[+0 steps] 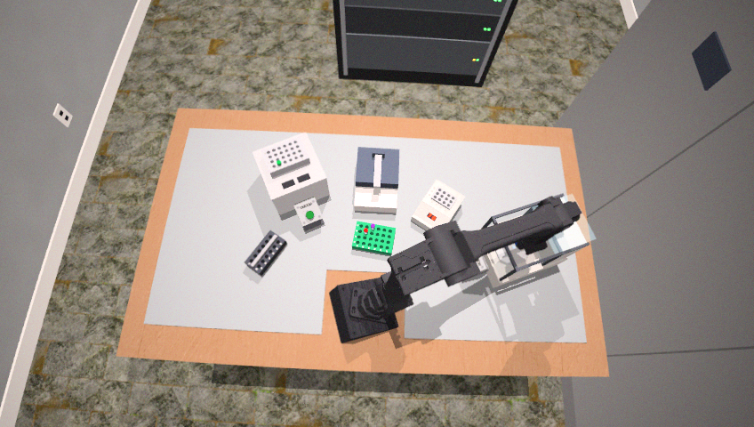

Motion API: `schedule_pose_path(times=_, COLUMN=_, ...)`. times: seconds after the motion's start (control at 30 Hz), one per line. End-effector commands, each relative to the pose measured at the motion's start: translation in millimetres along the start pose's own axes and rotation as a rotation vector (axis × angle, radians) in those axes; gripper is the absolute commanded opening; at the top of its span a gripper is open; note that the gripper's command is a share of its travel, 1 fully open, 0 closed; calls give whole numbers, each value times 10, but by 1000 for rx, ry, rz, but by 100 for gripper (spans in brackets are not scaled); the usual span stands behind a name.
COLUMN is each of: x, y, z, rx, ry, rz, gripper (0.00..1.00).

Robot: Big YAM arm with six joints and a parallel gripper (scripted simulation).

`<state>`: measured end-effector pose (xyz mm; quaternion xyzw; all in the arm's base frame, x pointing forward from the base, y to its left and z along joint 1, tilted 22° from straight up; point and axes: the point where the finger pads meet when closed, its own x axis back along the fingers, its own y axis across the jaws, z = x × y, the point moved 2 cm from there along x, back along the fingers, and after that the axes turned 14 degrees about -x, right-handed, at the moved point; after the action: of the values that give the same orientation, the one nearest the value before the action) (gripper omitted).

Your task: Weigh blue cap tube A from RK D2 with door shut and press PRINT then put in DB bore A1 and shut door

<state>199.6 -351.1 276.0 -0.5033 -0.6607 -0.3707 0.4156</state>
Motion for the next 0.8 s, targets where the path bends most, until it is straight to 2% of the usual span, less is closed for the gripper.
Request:
schedule_pose_path(times=0.0, x=104, y=23, z=-102, rx=-1, ry=-29, rz=-11, gripper=9)
schedule_pose_path(times=0.17, x=104, y=23, z=-102, rx=-1, ry=-29, rz=-11, gripper=9)
schedule_pose_path(times=0.2, x=49, y=-16, z=-57, rx=4, ry=-5, rz=-2, gripper=9)
schedule_pose_path(times=0.33, x=-83, y=-24, z=-28, rx=4, ry=4, rz=1, gripper=9)
schedule_pose_path(times=0.77, x=-83, y=-30, z=-19, rx=3, ry=11, rz=4, gripper=9)
